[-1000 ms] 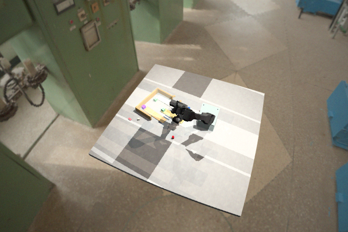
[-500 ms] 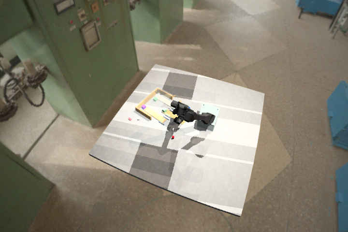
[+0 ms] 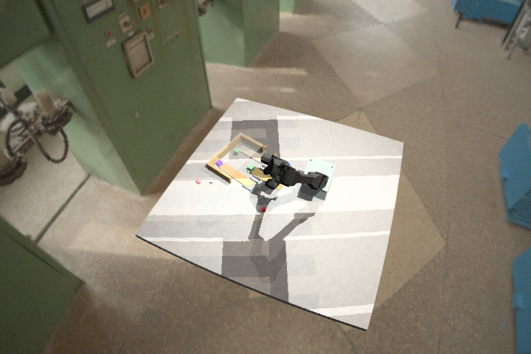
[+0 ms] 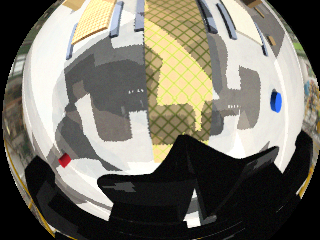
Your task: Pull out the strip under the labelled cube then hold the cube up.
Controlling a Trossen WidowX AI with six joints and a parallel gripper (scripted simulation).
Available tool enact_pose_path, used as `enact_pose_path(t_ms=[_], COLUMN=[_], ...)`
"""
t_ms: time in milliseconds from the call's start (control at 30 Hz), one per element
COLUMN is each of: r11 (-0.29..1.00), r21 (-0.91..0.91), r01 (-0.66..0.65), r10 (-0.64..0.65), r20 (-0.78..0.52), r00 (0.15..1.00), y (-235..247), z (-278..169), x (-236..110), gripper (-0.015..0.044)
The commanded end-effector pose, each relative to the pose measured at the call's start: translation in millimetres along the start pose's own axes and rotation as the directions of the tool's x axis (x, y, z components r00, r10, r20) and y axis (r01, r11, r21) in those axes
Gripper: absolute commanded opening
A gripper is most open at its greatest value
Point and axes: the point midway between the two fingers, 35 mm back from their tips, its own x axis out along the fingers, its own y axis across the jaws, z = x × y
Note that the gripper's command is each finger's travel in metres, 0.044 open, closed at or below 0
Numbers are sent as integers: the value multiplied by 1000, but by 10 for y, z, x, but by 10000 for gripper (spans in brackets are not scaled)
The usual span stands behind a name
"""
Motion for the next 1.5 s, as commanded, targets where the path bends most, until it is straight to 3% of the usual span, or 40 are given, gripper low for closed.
enact_pose_path(t_ms=[0, 667, 867, 1067, 1467], r11=[1000, 1000, 1000, 1000, 997], r21=[6, 6, 5, 5, 76], r01=[-1, -1, 1, 1, 3], r10=[1, 1, -1, -1, -1], r20=[-29, -29, -27, -28, -26], r00=[1000, 1000, 1000, 1000, 1000], y=[6, 6, -5, 8, 48], z=[-90, -90, 26, 19, 469], x=[55, 55, -405, -423, -431], gripper=[0, 0, 0, 0, 315])
